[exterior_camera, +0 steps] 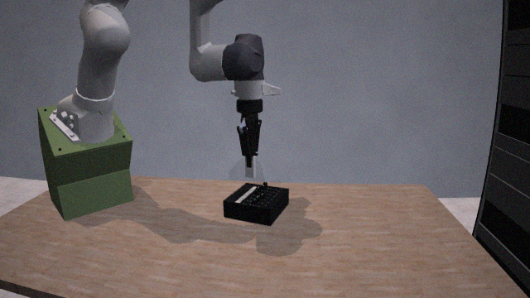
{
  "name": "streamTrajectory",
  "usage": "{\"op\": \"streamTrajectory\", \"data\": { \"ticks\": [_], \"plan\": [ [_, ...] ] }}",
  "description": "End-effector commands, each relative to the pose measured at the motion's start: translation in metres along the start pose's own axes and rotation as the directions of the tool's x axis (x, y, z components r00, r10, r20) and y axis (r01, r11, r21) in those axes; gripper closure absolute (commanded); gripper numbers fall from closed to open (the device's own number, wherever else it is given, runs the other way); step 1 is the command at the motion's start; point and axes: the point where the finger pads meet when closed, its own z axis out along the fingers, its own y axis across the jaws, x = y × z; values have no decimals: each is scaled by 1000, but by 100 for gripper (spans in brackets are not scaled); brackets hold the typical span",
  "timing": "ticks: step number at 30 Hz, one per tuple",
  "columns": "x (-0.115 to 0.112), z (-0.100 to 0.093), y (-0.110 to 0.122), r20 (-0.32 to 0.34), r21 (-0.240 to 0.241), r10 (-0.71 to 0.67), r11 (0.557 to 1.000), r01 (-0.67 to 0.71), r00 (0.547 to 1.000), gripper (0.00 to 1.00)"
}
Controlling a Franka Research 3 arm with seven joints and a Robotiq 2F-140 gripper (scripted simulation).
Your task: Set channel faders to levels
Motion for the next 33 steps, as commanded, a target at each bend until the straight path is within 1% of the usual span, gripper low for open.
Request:
{"op": "streamTrajectory", "data": {
  "ticks": [1, 17, 33],
  "plan": [
    [0, 1, 1, -2, -5, 6, 1000, -6, 1000, 100],
    [0, 2, 1, -2, -5, 6, 1000, -6, 1000, 100],
    [0, 9, 1, -2, -5, 6, 1000, -6, 1000, 100]
  ]
}}
